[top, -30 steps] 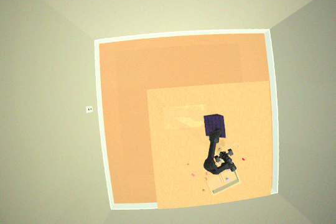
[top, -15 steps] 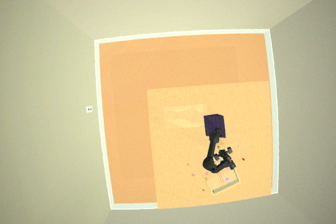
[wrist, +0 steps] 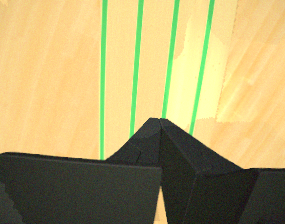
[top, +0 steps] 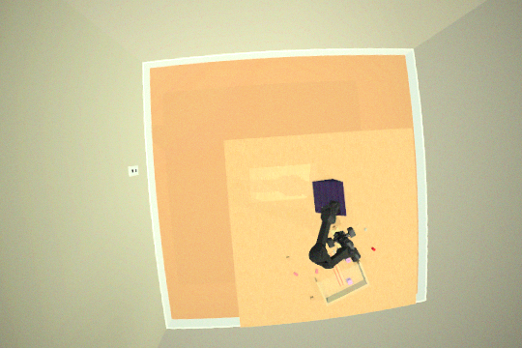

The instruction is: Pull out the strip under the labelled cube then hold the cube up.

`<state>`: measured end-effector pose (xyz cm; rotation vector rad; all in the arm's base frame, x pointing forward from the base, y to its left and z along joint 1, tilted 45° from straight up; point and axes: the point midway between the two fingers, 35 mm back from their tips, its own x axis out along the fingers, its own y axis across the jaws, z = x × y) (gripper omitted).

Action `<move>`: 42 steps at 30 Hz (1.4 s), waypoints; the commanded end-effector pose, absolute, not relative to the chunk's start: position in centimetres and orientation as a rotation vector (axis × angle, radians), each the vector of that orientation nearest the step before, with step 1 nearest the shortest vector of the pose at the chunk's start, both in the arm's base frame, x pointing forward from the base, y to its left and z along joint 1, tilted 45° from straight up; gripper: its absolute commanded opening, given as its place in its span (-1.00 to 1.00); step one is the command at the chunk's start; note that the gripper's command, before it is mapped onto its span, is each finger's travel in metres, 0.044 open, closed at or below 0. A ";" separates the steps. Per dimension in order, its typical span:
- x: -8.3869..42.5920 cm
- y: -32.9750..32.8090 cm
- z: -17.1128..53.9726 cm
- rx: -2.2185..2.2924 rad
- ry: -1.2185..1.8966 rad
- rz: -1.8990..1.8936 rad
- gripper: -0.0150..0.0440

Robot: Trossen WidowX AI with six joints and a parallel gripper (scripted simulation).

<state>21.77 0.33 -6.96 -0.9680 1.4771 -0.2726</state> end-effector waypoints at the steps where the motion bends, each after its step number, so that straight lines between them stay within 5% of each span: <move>1: 20.5 -0.4 -7.0 -0.970 1.505 -0.276 -0.49; 42: 20.3 -0.1 -6.6 -0.970 1.482 -0.272 -0.49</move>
